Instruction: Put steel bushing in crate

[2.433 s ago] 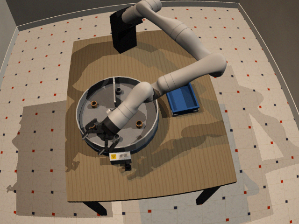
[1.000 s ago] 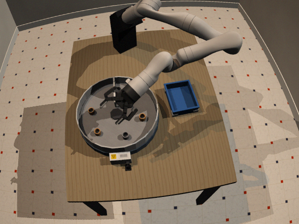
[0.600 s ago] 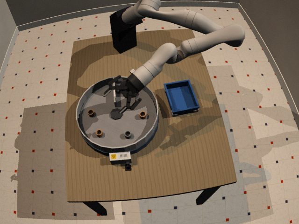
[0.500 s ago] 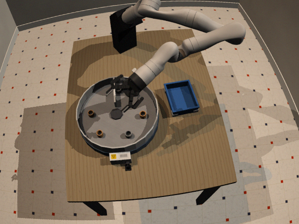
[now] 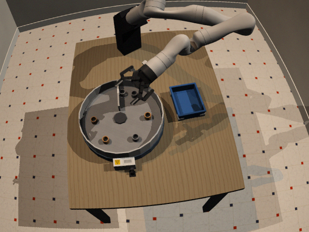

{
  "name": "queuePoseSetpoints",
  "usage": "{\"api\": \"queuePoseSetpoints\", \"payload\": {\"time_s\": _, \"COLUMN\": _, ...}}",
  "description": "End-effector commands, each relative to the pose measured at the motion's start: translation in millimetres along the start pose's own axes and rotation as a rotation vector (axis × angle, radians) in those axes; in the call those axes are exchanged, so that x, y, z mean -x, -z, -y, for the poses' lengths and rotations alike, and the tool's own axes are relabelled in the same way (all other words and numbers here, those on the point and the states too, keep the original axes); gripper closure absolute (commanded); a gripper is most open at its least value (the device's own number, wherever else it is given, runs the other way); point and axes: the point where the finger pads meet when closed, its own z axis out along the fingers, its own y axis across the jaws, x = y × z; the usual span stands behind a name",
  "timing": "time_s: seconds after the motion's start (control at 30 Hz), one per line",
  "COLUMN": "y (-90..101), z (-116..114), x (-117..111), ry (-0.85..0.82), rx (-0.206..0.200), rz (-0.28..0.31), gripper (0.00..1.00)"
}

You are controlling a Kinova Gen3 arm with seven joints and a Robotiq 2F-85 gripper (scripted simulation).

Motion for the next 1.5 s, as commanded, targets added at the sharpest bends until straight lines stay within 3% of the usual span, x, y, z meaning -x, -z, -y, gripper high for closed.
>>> {"api": "queuePoseSetpoints", "payload": {"time_s": 0.0, "y": 13.6, "z": -15, "x": -4, "ry": 0.013, "rx": 0.038, "rz": -0.003, "gripper": 0.0}}
{"api": "queuePoseSetpoints", "payload": {"time_s": 0.27, "y": 13.6, "z": -15, "x": -4, "ry": 0.013, "rx": 0.038, "rz": -0.003, "gripper": 0.0}}
{"api": "queuePoseSetpoints", "payload": {"time_s": 0.43, "y": 66.3, "z": 0, "x": -10, "ry": 0.012, "rx": 0.033, "rz": -0.003, "gripper": 0.0}}
{"api": "queuePoseSetpoints", "payload": {"time_s": 0.83, "y": 66.3, "z": 0, "x": -10, "ry": 0.012, "rx": 0.033, "rz": -0.003, "gripper": 0.0}}
{"api": "queuePoseSetpoints", "payload": {"time_s": 0.87, "y": 75.4, "z": 3, "x": -10, "ry": 0.009, "rx": 0.002, "rz": -0.017, "gripper": 0.0}}
{"api": "queuePoseSetpoints", "payload": {"time_s": 1.0, "y": 118.9, "z": 12, "x": -14, "ry": 0.009, "rx": 0.002, "rz": -0.017, "gripper": 0.0}}
{"api": "queuePoseSetpoints", "payload": {"time_s": 1.4, "y": 118.9, "z": 12, "x": -14, "ry": 0.009, "rx": 0.002, "rz": -0.017, "gripper": 0.0}}
{"api": "queuePoseSetpoints", "payload": {"time_s": 1.47, "y": 139.4, "z": 18, "x": -16, "ry": 0.007, "rx": -0.015, "rz": -0.025, "gripper": 0.0}}
